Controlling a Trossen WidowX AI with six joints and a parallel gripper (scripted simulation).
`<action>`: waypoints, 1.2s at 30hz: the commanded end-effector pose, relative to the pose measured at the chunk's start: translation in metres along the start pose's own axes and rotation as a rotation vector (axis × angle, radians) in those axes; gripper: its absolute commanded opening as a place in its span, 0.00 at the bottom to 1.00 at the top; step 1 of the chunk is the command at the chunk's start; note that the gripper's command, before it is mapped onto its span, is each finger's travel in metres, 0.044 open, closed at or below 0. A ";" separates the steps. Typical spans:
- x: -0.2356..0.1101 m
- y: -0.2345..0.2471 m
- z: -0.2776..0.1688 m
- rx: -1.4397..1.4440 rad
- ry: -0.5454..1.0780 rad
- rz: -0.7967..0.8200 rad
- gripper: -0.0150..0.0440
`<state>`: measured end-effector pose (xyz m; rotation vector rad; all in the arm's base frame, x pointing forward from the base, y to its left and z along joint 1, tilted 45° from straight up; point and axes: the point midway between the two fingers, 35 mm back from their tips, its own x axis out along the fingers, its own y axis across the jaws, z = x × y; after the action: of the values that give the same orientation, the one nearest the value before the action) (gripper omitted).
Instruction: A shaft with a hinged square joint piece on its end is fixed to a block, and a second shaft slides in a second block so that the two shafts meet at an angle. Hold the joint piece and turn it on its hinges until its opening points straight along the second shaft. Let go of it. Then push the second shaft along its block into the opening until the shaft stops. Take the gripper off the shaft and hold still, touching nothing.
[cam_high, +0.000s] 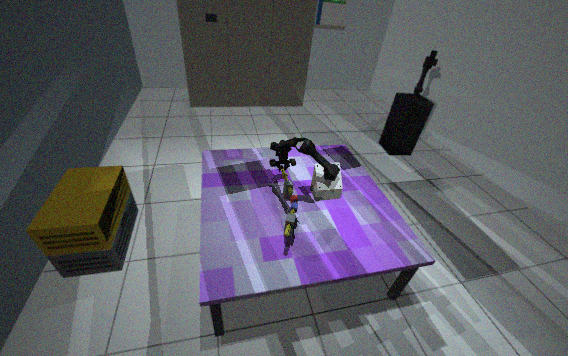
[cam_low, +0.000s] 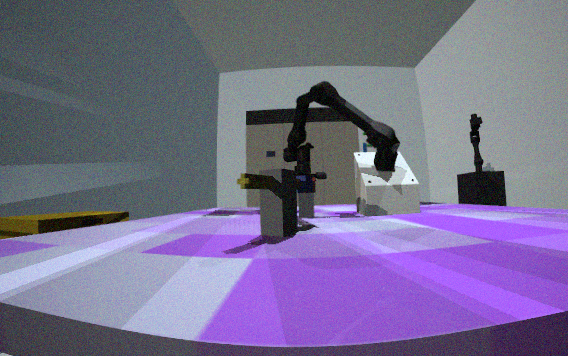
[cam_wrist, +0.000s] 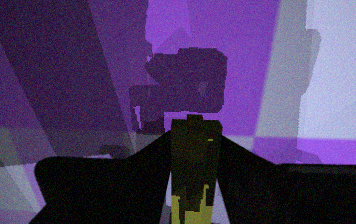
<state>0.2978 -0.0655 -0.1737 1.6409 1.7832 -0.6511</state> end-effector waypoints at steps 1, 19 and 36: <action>0.001 0.001 -0.001 0.003 0.004 0.002 0.43; 0.000 0.000 0.000 0.000 0.000 0.002 0.37; 0.000 0.001 0.000 0.000 0.000 0.002 0.37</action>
<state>0.2983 -0.0653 -0.1737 1.6422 1.7816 -0.6498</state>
